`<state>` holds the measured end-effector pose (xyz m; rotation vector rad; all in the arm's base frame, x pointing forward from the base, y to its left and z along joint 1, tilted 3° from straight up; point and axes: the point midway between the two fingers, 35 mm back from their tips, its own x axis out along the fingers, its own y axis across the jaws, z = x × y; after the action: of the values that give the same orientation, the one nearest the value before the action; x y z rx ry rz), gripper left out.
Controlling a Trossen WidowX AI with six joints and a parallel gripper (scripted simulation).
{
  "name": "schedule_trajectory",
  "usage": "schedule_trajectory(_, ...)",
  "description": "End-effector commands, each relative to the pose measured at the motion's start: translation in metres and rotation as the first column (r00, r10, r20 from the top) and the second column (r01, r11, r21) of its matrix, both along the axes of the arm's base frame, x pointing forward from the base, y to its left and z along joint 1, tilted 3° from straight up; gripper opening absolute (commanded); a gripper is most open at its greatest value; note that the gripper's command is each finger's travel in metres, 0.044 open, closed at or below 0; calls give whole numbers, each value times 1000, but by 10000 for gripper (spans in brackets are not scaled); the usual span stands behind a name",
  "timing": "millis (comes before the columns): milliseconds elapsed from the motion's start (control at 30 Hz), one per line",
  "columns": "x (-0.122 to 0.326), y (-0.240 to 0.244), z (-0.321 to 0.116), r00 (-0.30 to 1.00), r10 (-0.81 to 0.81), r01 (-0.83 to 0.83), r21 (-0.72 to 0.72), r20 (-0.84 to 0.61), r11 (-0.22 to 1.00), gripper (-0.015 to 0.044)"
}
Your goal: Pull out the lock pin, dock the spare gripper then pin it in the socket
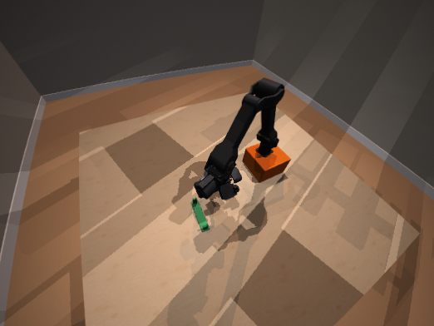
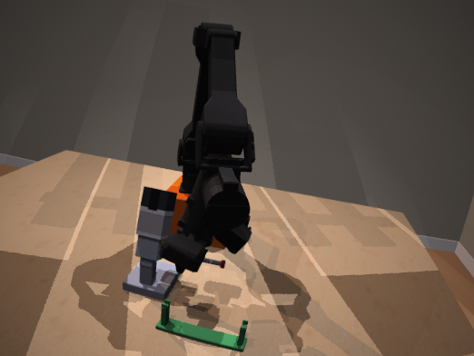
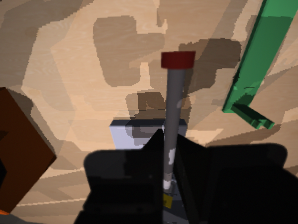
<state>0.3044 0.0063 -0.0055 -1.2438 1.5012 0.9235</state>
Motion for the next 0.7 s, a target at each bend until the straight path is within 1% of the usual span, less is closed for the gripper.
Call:
schedule_trajectory(0,0,-3,0,1000,0,0,1,1,1000,0)
schedule_trajectory(467,-1,-11,0,1000,0,0,2,-2,1000,0)
schedule_trajectory(667,-2,-9,0,1000,-1,1,2,-5,1000,158)
